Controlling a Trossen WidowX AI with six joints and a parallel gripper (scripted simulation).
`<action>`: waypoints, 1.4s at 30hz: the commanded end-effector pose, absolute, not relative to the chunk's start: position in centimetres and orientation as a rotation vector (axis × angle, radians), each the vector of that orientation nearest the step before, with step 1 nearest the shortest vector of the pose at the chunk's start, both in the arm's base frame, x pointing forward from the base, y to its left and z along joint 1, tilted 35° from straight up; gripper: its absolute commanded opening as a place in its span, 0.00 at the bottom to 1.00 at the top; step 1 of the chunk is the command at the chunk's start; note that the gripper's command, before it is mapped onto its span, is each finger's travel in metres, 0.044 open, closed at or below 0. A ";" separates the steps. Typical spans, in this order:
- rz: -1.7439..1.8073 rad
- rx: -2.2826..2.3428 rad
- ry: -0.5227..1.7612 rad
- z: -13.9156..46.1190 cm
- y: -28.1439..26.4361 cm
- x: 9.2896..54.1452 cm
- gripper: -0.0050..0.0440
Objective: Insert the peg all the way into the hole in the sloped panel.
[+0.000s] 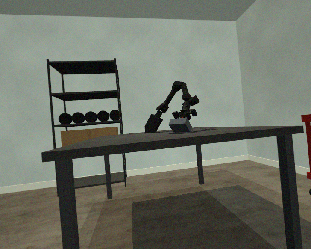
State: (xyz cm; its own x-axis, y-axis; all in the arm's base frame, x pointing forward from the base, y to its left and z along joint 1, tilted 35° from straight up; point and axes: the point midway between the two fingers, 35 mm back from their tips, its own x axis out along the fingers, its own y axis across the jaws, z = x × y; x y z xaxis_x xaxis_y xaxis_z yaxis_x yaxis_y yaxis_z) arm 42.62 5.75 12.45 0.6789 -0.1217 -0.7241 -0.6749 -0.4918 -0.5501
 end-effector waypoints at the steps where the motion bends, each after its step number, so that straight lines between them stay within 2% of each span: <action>1: 0.765 -2.002 0.602 13.3 5.6 42.8 0.10; 11: 0.759 -1.999 0.600 13.4 5.7 42.7 0.10; 20: 0.759 -1.999 0.600 13.4 5.7 42.7 0.54; 22: 0.759 -1.999 0.600 13.4 5.7 42.7 0.54; 31: 0.759 -1.999 0.600 13.4 5.7 42.7 0.98; 42: 0.761 -1.999 0.601 15.2 6.2 41.1 1.00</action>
State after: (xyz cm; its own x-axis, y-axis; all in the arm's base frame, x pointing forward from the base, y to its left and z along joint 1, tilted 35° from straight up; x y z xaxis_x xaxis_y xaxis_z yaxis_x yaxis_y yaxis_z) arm 41.48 6.03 13.18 0.6657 -0.1228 -0.7361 -0.6831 -0.4974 -0.5348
